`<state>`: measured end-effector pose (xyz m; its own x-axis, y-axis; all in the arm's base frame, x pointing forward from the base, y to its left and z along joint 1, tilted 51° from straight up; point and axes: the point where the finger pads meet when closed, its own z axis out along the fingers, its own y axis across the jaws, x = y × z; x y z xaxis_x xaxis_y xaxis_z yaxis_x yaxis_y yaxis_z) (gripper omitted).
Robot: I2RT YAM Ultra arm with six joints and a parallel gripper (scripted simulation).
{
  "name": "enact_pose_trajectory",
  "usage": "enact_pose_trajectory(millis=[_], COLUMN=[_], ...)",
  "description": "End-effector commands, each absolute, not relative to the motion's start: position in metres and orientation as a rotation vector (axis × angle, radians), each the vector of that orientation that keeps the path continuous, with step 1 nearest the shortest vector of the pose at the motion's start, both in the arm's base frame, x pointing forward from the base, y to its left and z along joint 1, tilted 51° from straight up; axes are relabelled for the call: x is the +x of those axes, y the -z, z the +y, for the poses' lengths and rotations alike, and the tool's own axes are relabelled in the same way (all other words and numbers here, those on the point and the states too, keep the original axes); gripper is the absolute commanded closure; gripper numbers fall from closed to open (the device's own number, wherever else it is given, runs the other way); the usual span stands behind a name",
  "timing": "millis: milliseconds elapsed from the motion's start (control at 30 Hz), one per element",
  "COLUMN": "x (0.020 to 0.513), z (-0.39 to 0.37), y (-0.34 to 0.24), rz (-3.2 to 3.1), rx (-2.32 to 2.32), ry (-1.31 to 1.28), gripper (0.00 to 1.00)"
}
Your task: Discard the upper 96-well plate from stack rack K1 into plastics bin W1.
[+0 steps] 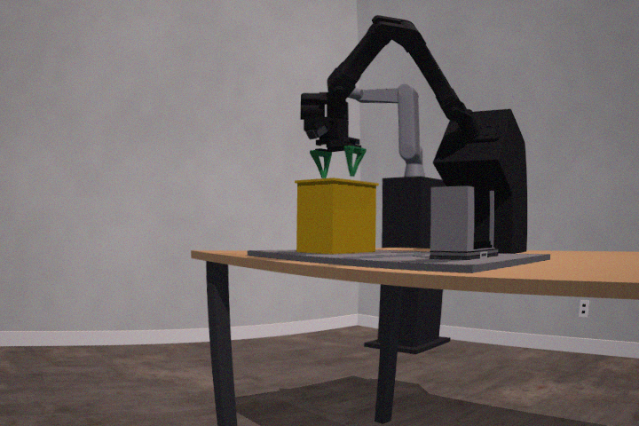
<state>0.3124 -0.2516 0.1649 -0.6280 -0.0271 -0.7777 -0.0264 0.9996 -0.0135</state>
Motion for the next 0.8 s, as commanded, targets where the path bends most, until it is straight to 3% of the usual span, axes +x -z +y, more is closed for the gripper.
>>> enact_pose_trajectory(millis=[0, 767], x=[0.312, 0.29], z=[-0.254, -0.257], y=[-0.168, -0.197], rz=[2.241, 2.223], rx=[-0.033, -0.044], ry=[0.015, 0.045], gripper=[0.0, 0.0])
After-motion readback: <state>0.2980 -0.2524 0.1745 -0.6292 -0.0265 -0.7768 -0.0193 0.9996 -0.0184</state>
